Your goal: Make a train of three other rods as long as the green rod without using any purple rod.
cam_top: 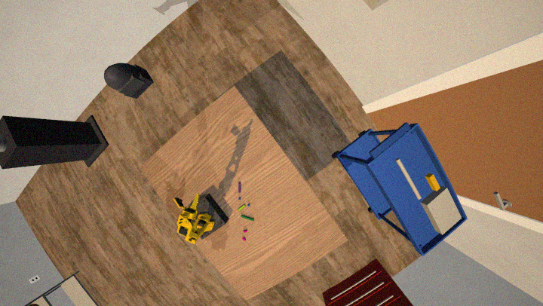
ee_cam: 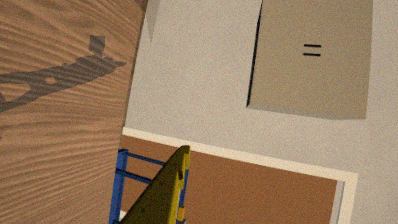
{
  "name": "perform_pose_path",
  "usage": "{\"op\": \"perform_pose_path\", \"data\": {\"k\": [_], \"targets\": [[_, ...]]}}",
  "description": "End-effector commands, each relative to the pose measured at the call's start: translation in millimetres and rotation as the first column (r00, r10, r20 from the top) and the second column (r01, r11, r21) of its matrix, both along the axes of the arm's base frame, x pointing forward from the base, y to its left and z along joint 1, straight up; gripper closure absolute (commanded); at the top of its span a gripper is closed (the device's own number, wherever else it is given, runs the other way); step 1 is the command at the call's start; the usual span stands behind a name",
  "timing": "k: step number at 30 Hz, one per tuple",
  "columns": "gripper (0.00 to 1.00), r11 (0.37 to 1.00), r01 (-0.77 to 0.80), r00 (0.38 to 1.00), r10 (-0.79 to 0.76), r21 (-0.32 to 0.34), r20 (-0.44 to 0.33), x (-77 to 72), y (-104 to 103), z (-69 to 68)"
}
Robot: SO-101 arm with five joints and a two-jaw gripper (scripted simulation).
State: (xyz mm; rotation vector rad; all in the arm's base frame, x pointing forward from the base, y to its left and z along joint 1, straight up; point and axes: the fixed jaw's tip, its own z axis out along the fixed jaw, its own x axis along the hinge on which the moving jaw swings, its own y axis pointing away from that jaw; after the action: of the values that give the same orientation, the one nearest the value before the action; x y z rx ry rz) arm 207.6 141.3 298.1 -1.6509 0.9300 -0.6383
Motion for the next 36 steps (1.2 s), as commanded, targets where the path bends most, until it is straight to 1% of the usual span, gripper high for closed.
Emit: {"op": "perform_pose_path", "data": {"k": [1, 14, 16, 17, 31, 33, 34, 36], "targets": [[0.0, 1.0, -0.001, 1.0, 0.001, -0.003, -0.001, -0.6, -0.6, -0.7], [0.0, 0.999, -0.006, 1.0, 0.006, -0.038, -0.023, -2.3, -1.9, -11.6], [0.0, 0.999, -0.006, 1.0, 0.006, -0.038, -0.023, -2.3, -1.9, -11.6], [0.0, 0.999, -0.003, 0.999, 0.002, -0.034, -0.039, -1.9, -1.5, -12.6], [0.0, 0.999, 0.001, 0.996, -0.006, -0.047, -0.09, -3.5, -2.4, -26.8], [0.0, 0.999, 0.001, 0.996, -0.006, -0.047, -0.09, -3.5, -2.4, -26.8], [0.0, 0.998, -0.003, 0.996, -0.002, -0.062, -0.092, -3.2, -2.3, -27.6], [0.0, 0.998, -0.005, 0.995, -0.002, -0.069, -0.097, -3.3, -2.4, -29.9]]}}
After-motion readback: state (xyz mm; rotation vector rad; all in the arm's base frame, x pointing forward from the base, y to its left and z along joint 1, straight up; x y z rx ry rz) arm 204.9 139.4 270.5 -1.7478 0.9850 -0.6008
